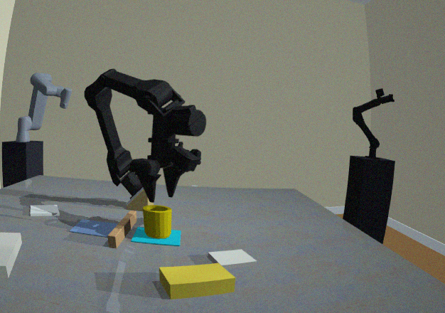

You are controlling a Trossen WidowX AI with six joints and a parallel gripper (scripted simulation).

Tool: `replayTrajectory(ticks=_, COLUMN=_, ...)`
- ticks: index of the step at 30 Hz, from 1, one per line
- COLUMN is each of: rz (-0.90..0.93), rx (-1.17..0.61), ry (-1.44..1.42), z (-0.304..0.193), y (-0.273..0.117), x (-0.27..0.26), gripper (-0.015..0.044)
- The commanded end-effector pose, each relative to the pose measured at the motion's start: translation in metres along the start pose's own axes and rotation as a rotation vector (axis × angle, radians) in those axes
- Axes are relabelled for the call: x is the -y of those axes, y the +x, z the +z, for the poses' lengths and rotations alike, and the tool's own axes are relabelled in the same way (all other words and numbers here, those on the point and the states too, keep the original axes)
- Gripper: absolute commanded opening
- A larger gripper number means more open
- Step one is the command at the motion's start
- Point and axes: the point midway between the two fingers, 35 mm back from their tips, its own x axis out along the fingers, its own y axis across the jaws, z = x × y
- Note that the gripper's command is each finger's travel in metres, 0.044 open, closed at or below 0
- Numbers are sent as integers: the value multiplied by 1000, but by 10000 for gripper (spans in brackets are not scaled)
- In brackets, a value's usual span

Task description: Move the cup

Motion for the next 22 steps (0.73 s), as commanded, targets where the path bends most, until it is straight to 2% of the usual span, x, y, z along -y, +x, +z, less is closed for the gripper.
replayTrajectory(ticks=1, rz=0, rx=5, ry=3, z=1, y=-8, x=1, gripper=440)
replayTrajectory(ticks=17, rz=1, rx=12, ry=9, z=-1, y=-62, x=1, gripper=440)
replayTrajectory(ticks=22, rz=-1, rx=7, ry=1, z=-2, y=-60, x=0, gripper=440)
